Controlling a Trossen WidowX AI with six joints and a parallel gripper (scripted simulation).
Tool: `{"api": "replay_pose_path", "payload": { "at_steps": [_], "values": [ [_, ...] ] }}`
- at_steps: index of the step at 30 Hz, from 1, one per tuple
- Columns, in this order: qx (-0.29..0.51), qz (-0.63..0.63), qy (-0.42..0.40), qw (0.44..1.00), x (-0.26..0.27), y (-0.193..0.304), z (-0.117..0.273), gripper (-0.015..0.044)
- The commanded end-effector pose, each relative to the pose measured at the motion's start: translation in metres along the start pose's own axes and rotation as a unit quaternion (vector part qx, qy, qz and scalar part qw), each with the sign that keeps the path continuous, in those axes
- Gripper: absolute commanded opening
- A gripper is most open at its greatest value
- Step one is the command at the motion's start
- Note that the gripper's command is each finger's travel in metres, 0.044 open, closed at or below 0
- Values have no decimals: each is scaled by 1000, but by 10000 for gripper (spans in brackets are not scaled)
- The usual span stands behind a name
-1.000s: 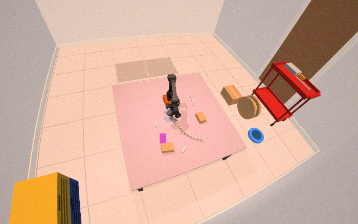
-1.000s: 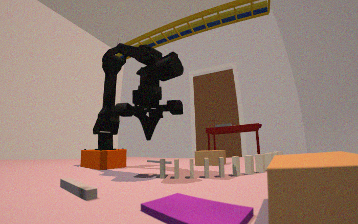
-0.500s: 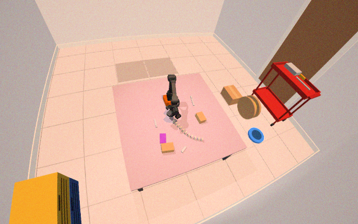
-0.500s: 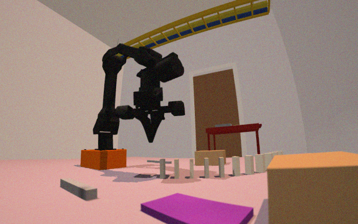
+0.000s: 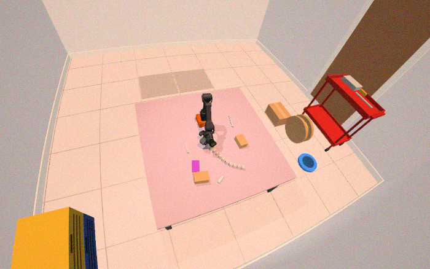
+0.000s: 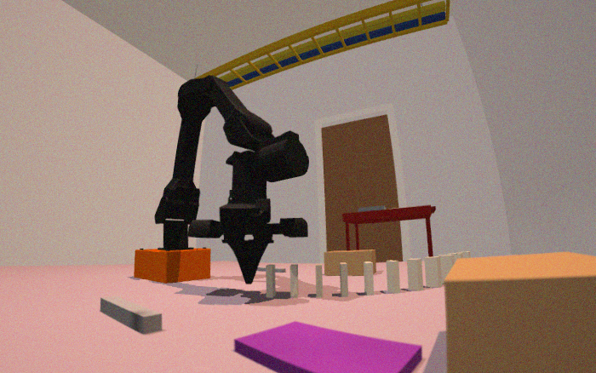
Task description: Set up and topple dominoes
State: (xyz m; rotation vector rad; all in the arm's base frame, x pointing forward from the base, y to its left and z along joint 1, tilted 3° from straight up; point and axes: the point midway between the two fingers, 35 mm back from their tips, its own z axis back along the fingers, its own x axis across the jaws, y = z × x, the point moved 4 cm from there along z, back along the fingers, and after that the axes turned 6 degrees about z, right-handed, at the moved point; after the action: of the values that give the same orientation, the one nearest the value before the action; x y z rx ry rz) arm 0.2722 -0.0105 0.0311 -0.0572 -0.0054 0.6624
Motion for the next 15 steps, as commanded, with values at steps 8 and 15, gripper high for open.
{"api": "replay_pose_path", "payload": {
  "at_steps": [8, 15],
  "values": [
    [-2, -2, 0, 1000, 19, -4, -1, 0],
    [-2, -2, 0, 1000, 30, -4, -1, 0]
  ]
}}
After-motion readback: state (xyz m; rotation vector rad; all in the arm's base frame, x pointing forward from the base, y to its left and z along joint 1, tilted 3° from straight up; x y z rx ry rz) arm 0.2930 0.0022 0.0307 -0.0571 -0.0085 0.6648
